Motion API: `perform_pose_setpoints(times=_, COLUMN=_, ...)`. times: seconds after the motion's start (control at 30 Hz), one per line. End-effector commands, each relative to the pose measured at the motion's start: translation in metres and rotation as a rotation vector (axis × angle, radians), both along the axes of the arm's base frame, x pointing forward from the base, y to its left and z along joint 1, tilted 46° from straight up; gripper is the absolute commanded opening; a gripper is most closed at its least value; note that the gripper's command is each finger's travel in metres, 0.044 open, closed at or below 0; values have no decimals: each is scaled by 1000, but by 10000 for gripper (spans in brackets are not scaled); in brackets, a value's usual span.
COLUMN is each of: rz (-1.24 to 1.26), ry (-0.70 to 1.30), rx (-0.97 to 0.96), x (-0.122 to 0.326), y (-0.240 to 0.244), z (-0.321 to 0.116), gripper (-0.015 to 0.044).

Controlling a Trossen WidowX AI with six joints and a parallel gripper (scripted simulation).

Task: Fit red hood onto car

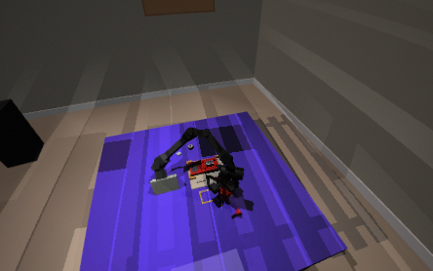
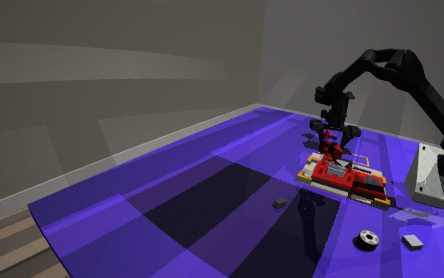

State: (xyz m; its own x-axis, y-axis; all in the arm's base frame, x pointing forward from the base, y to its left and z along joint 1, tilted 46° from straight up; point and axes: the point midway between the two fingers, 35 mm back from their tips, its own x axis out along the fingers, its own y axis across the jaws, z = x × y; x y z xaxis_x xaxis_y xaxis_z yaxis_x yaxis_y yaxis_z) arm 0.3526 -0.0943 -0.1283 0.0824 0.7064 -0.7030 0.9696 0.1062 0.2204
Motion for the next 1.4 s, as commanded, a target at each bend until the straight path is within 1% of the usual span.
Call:
perform_pose_setpoints(times=0.0, rz=0, ry=-8, rx=-6, x=0, y=-7, z=5, gripper=91)
perform_pose_setpoints(times=0.1, rz=0, ry=-8, rx=-6, x=0, y=-12, z=10, gripper=12)
perform_pose_setpoints(times=0.13, rz=0, ry=-8, rx=-6, x=0, y=-14, z=12, gripper=0)
perform_pose_setpoints(times=0.63, rz=0, ry=-7, rx=-8, x=-6, y=-57, z=54, gripper=0)
perform_pose_setpoints(times=0.9, rz=0, ry=-7, rx=-9, x=-8, y=-70, z=67, gripper=0)
perform_pose_setpoints(times=1.03, rz=11, ry=-7, rx=0, x=-8, y=-63, z=66, gripper=0)
perform_pose_setpoints(times=1.37, rz=194, ry=-192, rx=-31, x=0, y=-33, z=105, gripper=0)
